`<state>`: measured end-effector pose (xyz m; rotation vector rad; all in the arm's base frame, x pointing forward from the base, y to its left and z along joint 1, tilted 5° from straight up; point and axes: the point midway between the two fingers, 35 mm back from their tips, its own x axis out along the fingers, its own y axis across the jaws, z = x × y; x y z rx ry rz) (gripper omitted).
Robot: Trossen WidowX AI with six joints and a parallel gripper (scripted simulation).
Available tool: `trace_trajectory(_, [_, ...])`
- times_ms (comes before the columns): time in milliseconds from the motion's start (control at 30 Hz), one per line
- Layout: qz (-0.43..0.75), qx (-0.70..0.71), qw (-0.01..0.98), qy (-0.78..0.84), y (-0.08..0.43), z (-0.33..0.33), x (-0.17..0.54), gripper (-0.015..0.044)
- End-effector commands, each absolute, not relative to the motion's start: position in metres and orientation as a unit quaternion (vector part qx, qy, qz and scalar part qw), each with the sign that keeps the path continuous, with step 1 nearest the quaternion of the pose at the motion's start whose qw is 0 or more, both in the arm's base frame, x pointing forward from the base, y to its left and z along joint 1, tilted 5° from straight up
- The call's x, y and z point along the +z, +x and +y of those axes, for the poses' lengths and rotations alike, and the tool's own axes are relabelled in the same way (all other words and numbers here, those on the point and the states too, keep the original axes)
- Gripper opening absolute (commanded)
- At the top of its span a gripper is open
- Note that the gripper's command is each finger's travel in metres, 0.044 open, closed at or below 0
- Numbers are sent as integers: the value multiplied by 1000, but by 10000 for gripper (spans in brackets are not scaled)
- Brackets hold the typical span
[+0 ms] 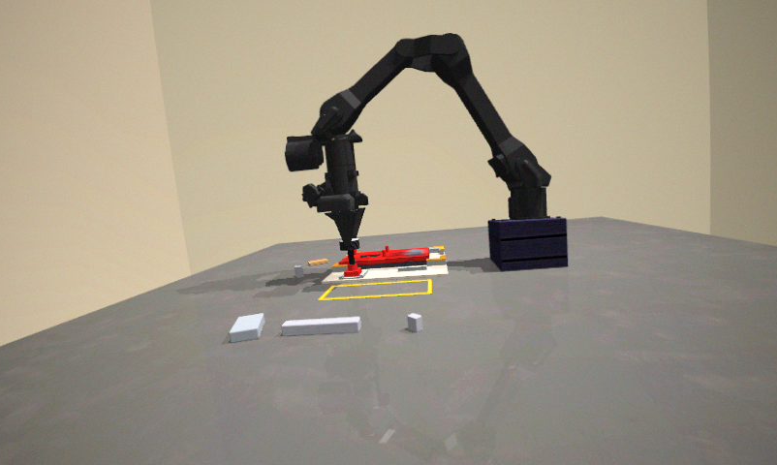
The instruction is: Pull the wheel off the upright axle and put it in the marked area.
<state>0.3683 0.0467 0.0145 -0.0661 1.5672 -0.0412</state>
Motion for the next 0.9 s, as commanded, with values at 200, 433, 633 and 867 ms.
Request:
trace_trajectory(200, [706, -20, 708, -30, 368, 47, 19, 0])
trace_trajectory(433, [705, -20, 708, -30, 368, 49, 41, 0])
trace_trajectory(633, [706, -17, 708, -32, 366, 50, 46, 0])
trace_trajectory(867, [706, -14, 708, -32, 355, 73, 47, 0])
